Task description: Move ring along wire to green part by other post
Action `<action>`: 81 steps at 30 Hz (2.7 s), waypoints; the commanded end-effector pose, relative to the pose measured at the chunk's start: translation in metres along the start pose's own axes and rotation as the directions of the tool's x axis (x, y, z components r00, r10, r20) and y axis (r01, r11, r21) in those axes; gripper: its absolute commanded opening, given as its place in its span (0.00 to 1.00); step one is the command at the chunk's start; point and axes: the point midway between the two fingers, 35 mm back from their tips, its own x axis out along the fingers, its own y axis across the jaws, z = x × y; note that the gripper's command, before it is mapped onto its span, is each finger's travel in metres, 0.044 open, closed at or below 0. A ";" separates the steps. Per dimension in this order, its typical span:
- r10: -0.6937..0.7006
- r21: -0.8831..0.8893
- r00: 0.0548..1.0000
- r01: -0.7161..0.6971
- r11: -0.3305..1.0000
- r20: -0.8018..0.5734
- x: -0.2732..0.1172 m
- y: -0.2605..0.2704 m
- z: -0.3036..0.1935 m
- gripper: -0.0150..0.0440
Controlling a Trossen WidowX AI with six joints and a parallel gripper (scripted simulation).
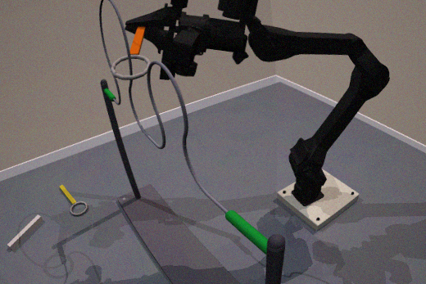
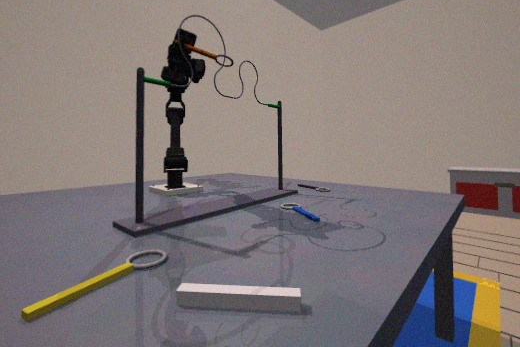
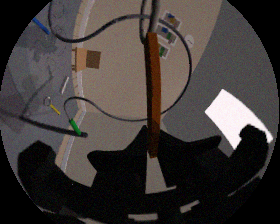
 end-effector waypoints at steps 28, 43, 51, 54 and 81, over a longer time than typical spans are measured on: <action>-0.160 -0.292 0.985 0.171 0.941 0.062 0.001 -0.006 0.001 0.00; -0.160 -0.293 0.985 0.171 0.941 0.060 0.002 0.007 -0.005 0.00; -0.115 -0.211 0.993 0.120 0.970 0.035 0.003 0.026 -0.010 0.00; -0.089 -0.164 0.996 0.092 0.982 0.023 0.003 0.035 -0.012 0.00; 0.222 0.366 0.975 -0.201 0.909 -0.016 -0.015 0.125 -0.002 0.00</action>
